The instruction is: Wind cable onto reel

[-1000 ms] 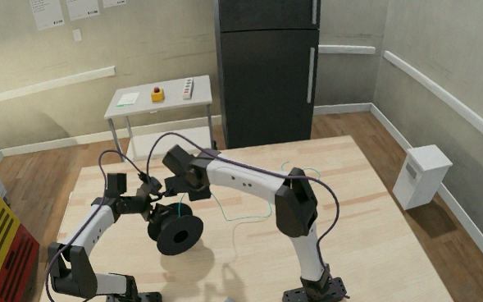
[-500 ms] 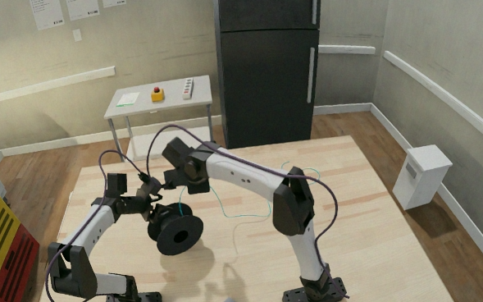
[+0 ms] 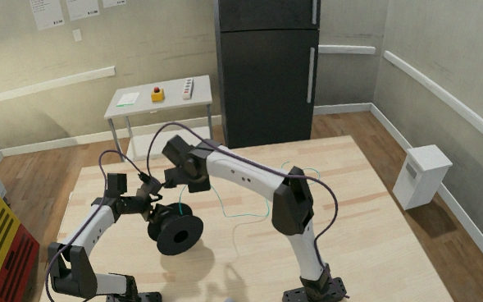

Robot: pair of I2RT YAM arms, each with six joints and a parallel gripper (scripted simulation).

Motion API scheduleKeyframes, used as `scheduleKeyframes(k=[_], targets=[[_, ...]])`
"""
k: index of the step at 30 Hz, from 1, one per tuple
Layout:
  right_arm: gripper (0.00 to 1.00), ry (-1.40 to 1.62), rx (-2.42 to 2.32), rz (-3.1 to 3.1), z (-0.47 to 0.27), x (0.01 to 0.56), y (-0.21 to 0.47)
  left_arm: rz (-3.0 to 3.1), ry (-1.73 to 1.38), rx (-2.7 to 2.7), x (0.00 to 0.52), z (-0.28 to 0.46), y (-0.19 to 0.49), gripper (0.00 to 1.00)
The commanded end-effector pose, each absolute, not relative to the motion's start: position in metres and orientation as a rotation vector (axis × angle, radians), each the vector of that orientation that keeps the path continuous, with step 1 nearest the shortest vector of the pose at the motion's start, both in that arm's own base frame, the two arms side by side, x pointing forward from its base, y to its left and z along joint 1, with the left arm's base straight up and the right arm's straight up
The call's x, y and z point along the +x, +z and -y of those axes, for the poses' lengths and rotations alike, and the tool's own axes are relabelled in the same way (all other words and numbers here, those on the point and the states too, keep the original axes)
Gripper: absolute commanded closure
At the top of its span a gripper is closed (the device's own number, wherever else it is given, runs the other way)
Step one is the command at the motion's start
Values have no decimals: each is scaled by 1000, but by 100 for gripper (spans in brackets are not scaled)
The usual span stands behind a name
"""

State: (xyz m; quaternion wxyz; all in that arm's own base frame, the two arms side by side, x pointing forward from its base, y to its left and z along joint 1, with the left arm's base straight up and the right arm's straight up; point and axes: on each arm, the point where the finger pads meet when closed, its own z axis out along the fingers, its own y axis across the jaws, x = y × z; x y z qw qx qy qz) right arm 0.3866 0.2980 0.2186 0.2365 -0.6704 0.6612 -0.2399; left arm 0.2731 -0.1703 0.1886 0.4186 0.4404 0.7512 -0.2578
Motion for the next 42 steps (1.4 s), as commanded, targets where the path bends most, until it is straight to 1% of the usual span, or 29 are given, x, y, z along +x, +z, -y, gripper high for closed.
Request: scheduleKeyframes(k=[1,23,29,33,42], targets=[[100,-661,-1849,-1817,-299,390,216,-1831,-625,1104,275,169,204,25],[100,-660,-1845,-1819,-301,400,231,-1852,-641,1108,271,172,193,25],[100,-659,-1848,-1813,-302,397,232,-1845,-630,1101,274,172,198,25],[100,-665,-1874,-1827,-302,392,219,-1840,-627,1101,278,170,200,25],[100,-661,-1838,-1819,-304,399,229,-1839,-629,1103,278,173,203,25]])
